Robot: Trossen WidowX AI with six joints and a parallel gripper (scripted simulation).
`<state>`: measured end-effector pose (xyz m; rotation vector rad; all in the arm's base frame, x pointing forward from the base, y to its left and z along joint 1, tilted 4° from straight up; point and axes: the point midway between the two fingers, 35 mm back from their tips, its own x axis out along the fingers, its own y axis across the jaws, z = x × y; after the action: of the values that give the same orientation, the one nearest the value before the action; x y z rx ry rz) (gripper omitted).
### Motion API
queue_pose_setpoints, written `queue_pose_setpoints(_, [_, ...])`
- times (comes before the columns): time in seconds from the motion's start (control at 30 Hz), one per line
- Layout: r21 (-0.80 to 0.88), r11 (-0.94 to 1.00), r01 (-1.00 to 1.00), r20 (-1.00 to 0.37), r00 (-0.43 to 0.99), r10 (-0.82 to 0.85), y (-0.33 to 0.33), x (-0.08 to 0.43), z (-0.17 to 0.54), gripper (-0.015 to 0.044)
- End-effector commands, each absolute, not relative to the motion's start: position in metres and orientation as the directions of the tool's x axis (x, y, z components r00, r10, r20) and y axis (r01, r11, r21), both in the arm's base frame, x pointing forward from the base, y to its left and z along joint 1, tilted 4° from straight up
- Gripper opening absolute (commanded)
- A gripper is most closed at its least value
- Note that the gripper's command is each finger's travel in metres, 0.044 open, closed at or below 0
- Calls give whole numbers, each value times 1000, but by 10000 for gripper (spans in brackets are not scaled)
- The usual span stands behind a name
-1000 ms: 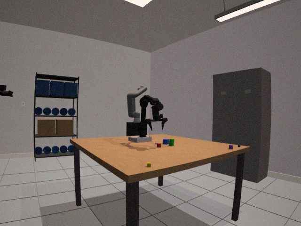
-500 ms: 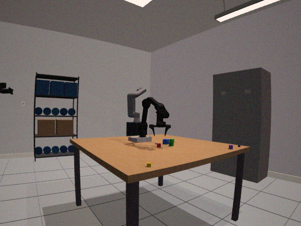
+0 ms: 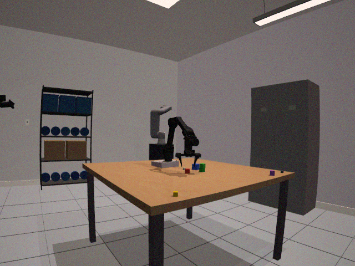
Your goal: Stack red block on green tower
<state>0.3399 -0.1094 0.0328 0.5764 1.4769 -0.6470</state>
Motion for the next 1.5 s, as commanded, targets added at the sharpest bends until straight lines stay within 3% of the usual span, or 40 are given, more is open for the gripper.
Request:
queue_pose_setpoints(0.0, [-47,710,703,-999,-22,-44,-110,337,26,440])
queue_pose_setpoints(1.33, [-41,707,706,-999,-16,-42,-112,335,-9,440])
queue_pose_setpoints(1.47, [-41,707,706,-999,-16,-42,-112,335,-9,335])
